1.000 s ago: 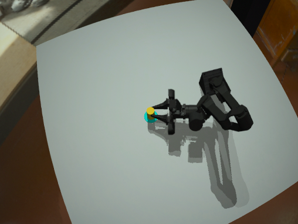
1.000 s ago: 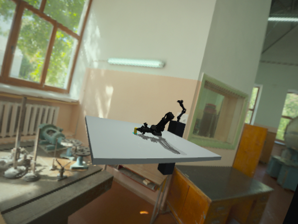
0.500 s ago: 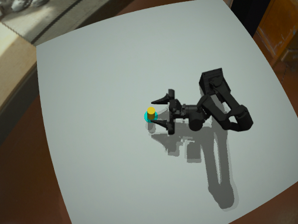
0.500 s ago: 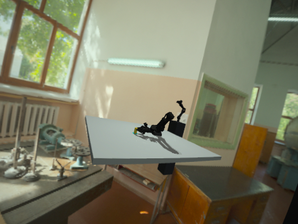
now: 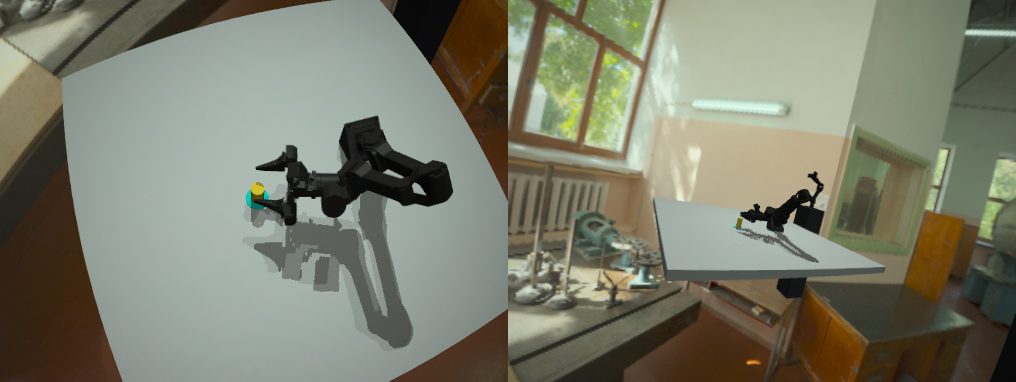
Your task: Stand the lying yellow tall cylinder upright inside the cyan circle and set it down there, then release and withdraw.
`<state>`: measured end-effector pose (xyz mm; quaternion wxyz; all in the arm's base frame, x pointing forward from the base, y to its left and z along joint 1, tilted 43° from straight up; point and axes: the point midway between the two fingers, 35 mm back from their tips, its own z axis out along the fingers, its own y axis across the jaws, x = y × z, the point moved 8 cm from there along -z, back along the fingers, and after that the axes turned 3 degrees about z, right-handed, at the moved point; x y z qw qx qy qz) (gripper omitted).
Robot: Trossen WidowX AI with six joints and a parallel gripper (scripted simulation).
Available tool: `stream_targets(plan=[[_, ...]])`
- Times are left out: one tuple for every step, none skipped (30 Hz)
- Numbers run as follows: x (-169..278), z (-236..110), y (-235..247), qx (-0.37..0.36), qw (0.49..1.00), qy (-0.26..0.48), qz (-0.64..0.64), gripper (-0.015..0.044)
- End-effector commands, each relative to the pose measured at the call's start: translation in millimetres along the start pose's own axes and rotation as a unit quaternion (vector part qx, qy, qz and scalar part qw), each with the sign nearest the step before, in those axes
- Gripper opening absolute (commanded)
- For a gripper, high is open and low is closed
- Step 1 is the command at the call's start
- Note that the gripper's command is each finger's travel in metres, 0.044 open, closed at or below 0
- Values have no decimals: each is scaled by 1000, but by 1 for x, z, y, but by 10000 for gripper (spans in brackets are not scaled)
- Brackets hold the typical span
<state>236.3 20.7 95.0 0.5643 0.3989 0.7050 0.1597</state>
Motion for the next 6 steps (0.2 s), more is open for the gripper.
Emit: stream_targets(plan=[[-16, -1, 3, -4, 1000, -2, -1, 400], [-19, -1, 3, -4, 1000, -3, -1, 400], [-23, -2, 3, -4, 1000, -3, -1, 400], [-26, -3, 3, -4, 1000, -3, -1, 400], [-30, -4, 3, -4, 1000, -4, -1, 400], [-33, -5, 3, -4, 1000, -4, -1, 400]])
